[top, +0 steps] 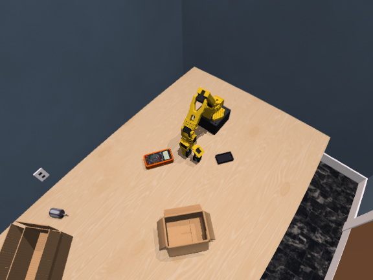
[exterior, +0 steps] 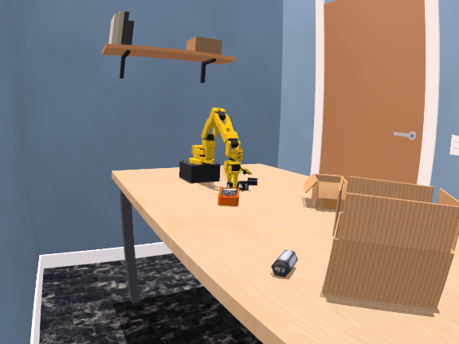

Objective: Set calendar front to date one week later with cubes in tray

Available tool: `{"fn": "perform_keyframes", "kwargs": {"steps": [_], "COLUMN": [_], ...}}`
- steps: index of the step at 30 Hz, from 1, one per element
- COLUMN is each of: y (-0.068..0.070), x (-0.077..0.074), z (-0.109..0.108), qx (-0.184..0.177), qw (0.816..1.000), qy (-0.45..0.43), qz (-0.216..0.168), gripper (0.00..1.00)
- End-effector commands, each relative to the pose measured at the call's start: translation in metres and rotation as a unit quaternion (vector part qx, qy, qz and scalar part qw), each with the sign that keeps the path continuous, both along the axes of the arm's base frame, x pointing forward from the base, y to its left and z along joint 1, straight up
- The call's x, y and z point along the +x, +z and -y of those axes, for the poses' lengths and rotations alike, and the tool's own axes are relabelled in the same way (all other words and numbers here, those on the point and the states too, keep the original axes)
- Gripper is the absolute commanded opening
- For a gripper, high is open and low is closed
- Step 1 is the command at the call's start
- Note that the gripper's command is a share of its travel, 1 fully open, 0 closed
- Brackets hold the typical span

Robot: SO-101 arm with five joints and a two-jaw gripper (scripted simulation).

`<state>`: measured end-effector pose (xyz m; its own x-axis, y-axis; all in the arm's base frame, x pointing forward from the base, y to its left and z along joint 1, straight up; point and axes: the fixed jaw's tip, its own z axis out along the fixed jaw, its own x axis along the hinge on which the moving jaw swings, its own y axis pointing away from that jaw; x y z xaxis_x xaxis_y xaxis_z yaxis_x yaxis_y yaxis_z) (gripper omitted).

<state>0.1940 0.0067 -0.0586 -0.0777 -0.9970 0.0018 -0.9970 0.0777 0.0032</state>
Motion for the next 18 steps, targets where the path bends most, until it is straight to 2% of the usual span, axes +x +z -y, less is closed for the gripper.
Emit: {"fn": "perform_keyframes", "kwargs": {"steps": [1,11,18], "y": [-0.002,-0.001,0.011], "x": [-0.002,-0.002,-0.001], "z": [0.002,0.002,0.002], "qx": [0.001,0.001,0.001], "qw": [1.0,1.0,1.0], "qy": [0.0,0.0,0.0], "qz": [-0.008,-0.008,-0.008], "gripper": [0.0,0.0,0.0]}}
